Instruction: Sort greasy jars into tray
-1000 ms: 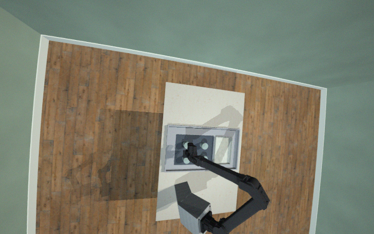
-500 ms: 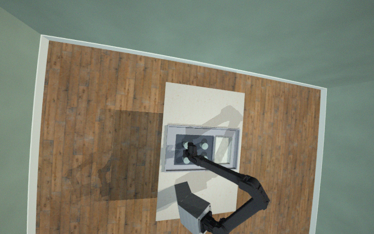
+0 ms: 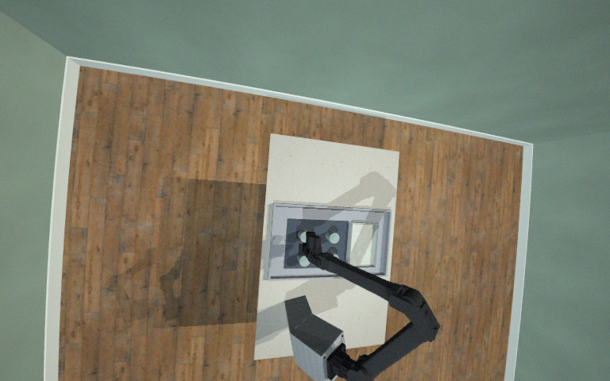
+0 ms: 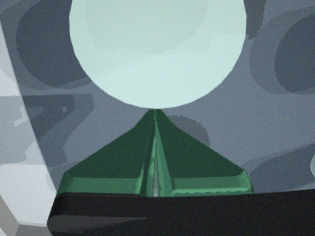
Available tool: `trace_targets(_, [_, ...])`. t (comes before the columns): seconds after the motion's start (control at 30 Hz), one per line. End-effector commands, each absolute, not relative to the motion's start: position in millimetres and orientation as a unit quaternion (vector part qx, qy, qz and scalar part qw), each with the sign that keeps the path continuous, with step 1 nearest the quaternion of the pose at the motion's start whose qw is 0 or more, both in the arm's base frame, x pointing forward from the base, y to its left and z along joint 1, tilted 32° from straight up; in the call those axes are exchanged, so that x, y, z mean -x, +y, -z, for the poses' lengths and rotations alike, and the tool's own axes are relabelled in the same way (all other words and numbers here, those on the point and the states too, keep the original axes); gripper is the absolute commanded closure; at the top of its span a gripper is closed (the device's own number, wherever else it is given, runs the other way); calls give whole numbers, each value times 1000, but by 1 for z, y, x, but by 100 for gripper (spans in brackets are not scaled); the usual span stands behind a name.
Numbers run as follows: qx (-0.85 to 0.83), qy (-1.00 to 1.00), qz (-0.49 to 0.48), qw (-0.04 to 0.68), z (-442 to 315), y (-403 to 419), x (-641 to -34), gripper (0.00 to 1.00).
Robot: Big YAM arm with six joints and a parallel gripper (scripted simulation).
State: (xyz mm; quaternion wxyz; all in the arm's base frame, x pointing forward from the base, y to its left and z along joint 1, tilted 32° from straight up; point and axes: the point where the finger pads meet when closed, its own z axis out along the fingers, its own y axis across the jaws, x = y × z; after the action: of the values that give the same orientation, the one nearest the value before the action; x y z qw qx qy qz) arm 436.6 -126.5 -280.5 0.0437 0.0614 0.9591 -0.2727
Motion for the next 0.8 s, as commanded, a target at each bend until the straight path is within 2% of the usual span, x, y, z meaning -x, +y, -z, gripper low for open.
trace_targets(0.0, [-62,959,272,43,278,-132,-443,100])
trace_targets(0.77, [-62,959,272,43,278,-132,-446,100])
